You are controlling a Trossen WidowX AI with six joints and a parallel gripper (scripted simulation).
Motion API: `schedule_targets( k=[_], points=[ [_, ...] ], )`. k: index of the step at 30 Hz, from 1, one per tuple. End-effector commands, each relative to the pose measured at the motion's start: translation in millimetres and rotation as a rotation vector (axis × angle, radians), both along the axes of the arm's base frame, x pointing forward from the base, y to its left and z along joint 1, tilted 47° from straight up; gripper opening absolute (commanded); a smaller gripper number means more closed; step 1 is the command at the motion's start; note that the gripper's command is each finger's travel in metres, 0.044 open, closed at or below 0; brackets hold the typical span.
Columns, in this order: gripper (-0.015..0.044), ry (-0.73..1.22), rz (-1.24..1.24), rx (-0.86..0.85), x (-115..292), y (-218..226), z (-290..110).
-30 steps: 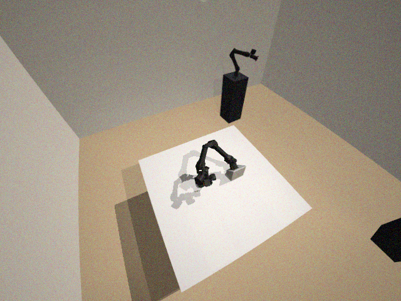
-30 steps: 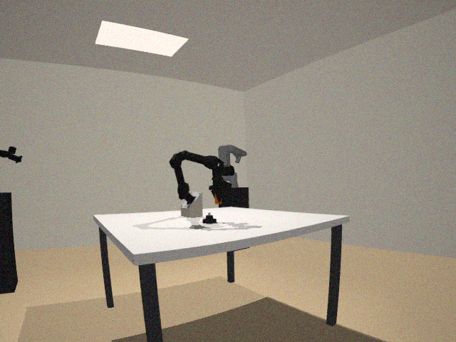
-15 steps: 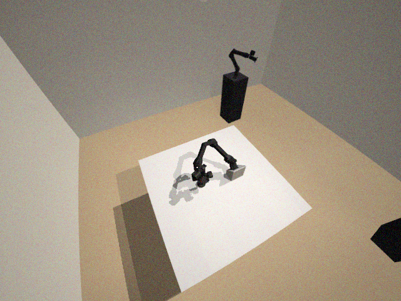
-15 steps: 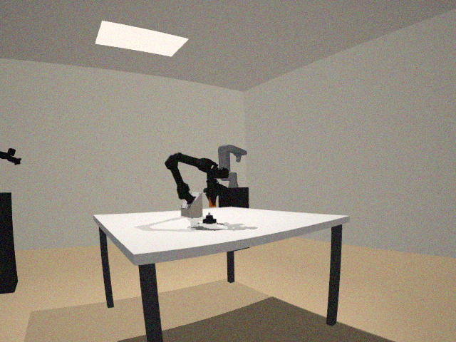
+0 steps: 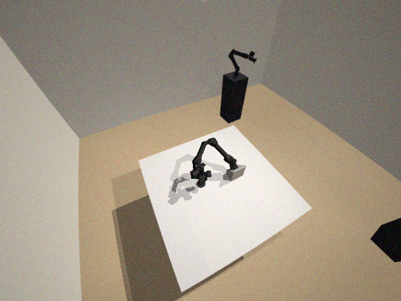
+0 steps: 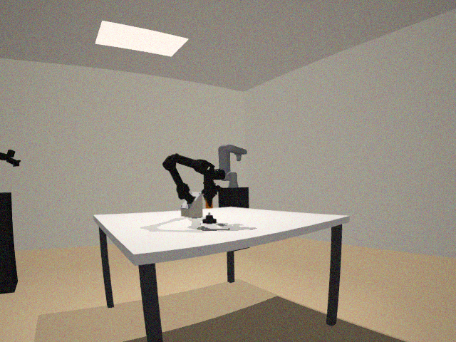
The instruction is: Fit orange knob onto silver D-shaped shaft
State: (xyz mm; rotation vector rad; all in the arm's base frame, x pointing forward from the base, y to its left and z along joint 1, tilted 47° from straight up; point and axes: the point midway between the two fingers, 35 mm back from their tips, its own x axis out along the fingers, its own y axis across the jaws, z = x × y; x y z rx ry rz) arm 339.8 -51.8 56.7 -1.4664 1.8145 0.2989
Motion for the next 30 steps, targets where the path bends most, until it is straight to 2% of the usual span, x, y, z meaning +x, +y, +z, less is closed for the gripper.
schedule_targets(
  k=[1, 30],
  points=[
    [0.0, -0.09, -0.079, -0.008, 0.8, -1.7, 2.2],
    [0.0, -0.636, -0.588, -0.038, 0.4, 0.3, 0.1]
  ],
)
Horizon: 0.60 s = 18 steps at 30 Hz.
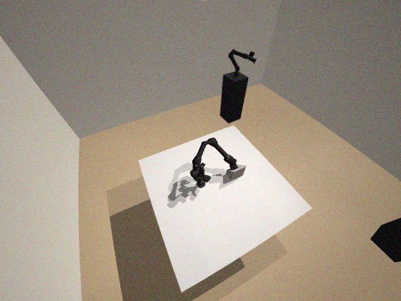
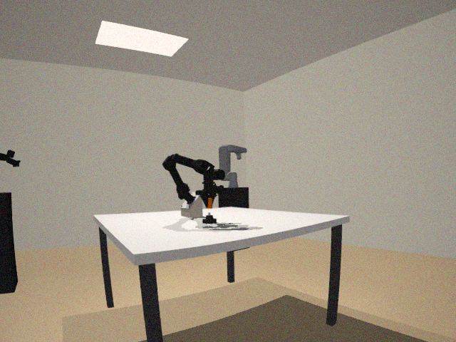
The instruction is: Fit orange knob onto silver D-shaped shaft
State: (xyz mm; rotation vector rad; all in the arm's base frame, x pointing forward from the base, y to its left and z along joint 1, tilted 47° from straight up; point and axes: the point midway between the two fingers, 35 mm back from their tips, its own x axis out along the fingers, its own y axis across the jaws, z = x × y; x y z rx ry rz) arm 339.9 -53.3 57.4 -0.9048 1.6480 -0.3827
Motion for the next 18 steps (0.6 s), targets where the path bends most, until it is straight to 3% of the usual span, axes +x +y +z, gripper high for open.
schedule_targets(
  k=[1, 18],
  points=[
    [0.0, -0.085, -0.072, -0.006, 0.3, 1.9, -0.7],
    [0.0, -0.387, -0.354, -0.023, 2.2, -0.4, 1.7]
  ],
)
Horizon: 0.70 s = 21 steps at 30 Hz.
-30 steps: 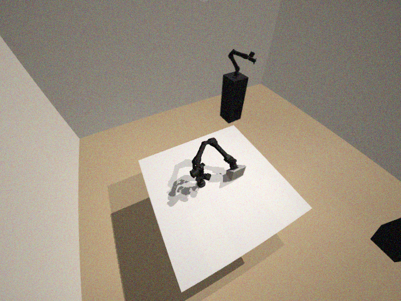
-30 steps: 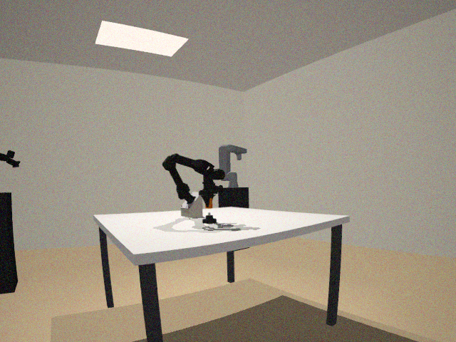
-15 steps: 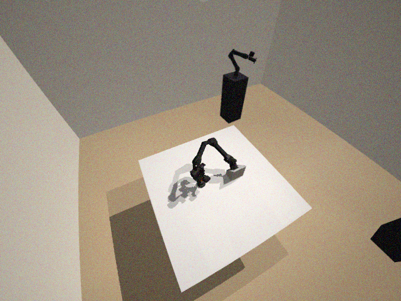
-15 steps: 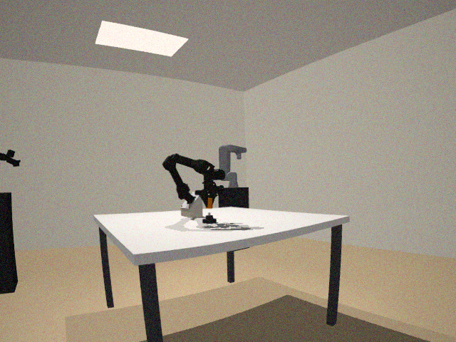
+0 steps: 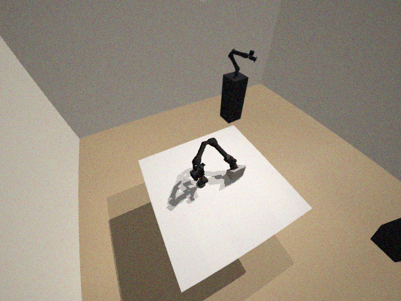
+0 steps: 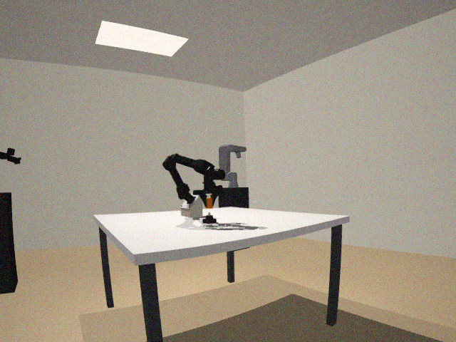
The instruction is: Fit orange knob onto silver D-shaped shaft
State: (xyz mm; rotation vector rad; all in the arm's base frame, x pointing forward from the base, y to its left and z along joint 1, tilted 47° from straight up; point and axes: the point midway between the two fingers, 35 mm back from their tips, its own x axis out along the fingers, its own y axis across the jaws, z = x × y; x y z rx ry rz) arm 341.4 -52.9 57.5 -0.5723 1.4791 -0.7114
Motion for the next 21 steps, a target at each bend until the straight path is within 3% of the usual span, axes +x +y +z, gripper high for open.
schedule_targets(
  k=[1, 21],
  points=[
    [0.0, -0.081, -0.072, -0.007, 0.6, -1.0, 1.8],
    [0.0, -0.444, -0.41, -0.026, -0.7, 0.2, 0.5]
  ],
)
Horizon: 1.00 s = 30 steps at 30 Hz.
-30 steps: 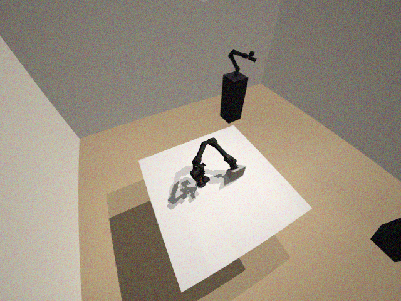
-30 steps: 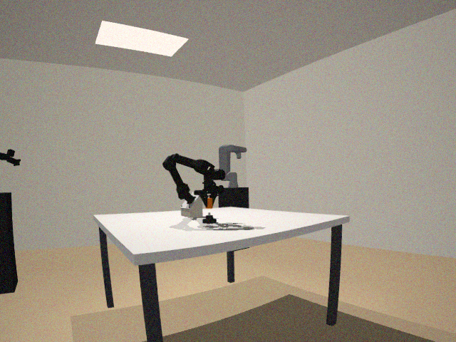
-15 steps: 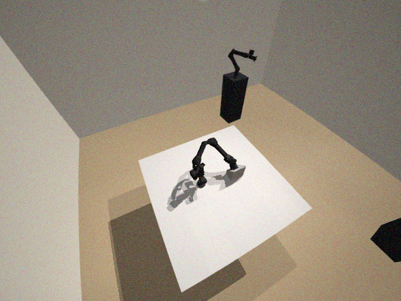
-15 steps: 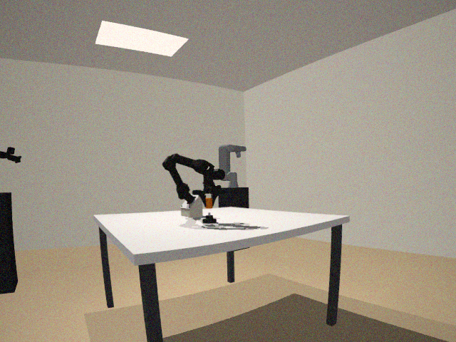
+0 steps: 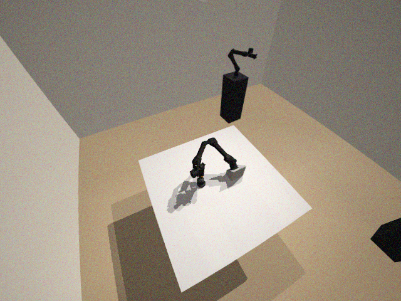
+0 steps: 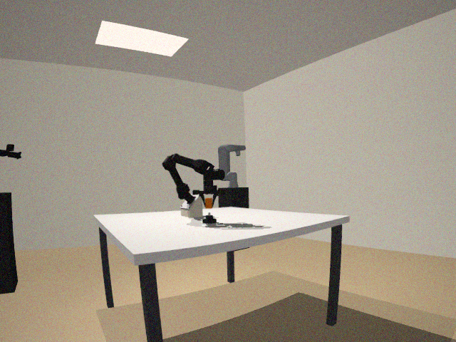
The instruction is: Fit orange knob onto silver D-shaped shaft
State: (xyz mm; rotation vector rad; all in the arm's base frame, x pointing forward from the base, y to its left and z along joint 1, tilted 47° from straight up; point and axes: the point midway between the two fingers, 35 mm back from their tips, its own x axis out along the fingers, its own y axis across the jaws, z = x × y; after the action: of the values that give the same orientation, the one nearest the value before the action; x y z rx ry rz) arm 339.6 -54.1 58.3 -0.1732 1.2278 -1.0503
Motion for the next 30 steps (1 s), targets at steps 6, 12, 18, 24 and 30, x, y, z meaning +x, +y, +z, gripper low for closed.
schedule_targets(
  k=[6, 12, 18, 24, 30],
  points=[
    [0.0, -0.135, -0.12, -0.01, 3, 2, -1],
    [0.0, -0.135, -0.12, -0.01, 3, -3, -4],
    [0.0, -0.135, -0.12, -0.011, 2, -16, -17],
    [0.0, -0.139, -0.123, -0.011, 2, -16, -15],
    [0.0, -0.139, -0.123, -0.011, 0, -16, -14]
  ],
)
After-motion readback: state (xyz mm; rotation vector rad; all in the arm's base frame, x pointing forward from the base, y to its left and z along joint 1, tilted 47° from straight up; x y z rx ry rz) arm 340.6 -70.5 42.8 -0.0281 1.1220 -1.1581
